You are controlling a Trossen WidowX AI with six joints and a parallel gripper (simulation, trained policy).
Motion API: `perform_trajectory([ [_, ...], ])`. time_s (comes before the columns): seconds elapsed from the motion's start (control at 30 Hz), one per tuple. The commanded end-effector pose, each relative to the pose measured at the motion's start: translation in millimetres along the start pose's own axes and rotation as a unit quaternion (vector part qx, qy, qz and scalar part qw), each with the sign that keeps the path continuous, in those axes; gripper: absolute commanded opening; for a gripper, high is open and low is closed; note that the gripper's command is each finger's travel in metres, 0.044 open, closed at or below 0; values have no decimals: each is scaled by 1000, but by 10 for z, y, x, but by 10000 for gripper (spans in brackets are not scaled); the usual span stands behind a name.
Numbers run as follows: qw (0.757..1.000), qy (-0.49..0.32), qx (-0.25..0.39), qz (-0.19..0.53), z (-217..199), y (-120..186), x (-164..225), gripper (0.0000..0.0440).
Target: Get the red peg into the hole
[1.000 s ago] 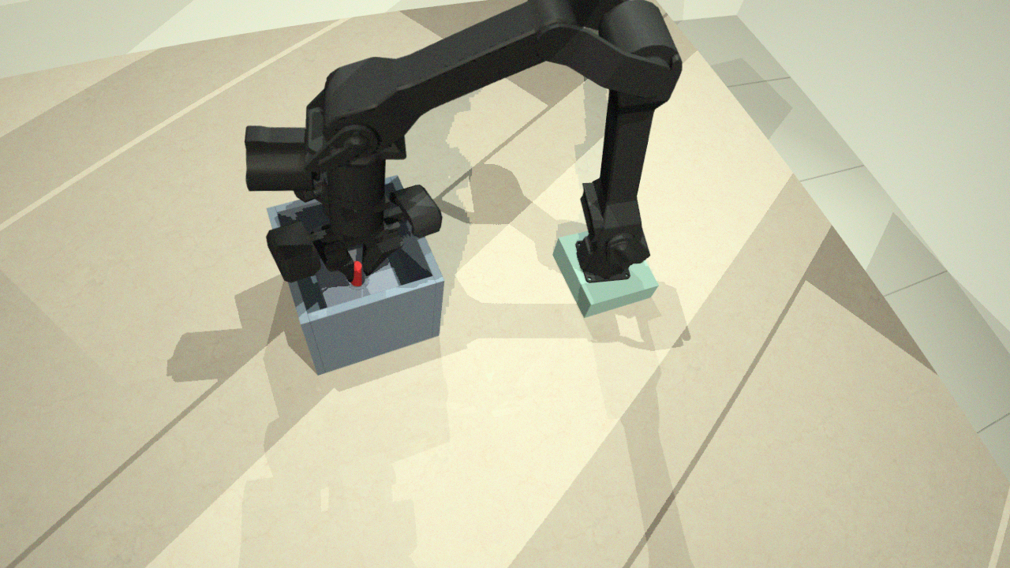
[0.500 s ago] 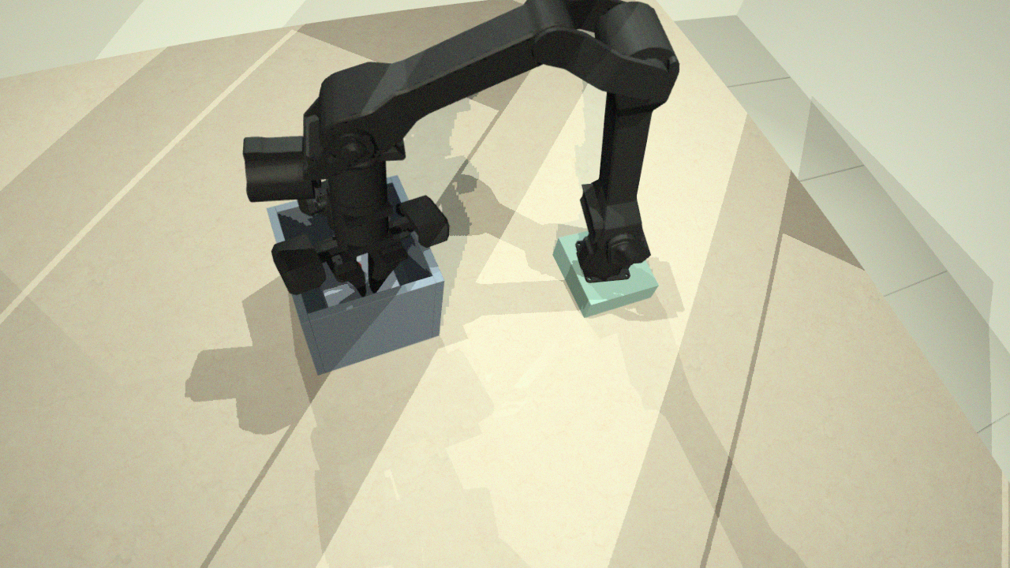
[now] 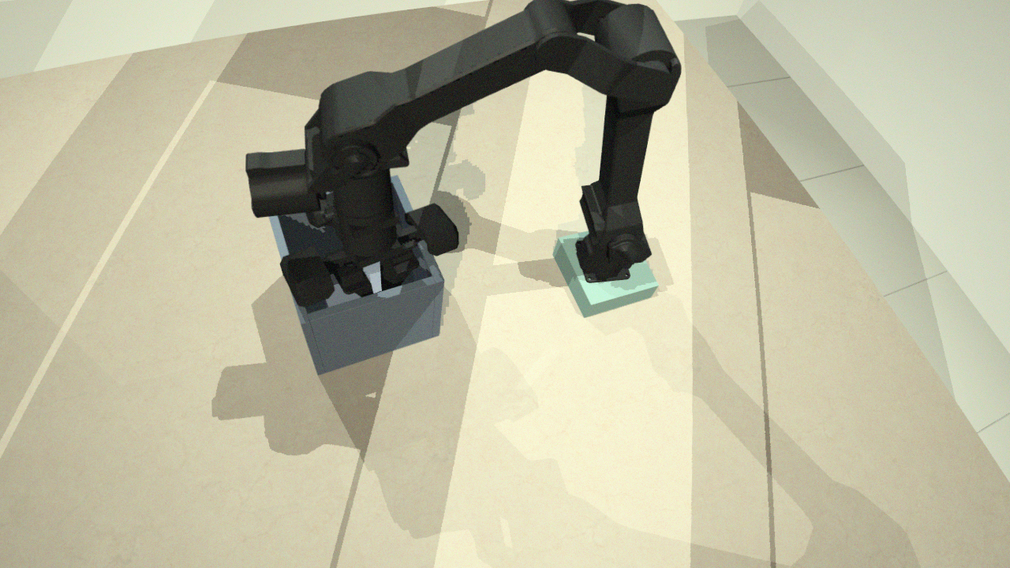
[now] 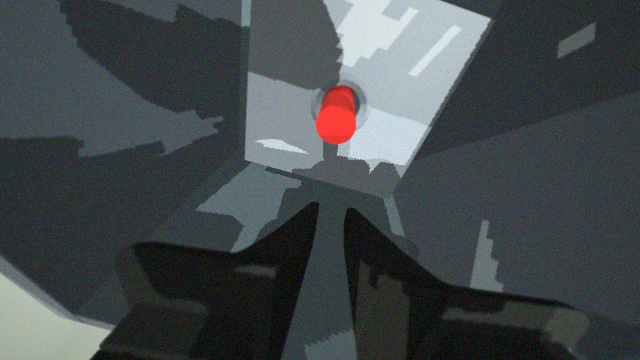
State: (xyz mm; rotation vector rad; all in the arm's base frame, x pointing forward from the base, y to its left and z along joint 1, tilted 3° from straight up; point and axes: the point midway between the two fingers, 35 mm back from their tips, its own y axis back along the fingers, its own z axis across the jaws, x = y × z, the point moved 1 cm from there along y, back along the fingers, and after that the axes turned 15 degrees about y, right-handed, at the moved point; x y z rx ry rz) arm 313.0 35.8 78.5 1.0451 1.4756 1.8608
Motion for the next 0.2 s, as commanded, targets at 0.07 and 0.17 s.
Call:
perform_trajectory([
  [0.07, 1000, -8, 7, 11, -21, 2, 75, 61],
  [0.17, 1000, -11, 10, 14, -34, -12, 103, 66],
])
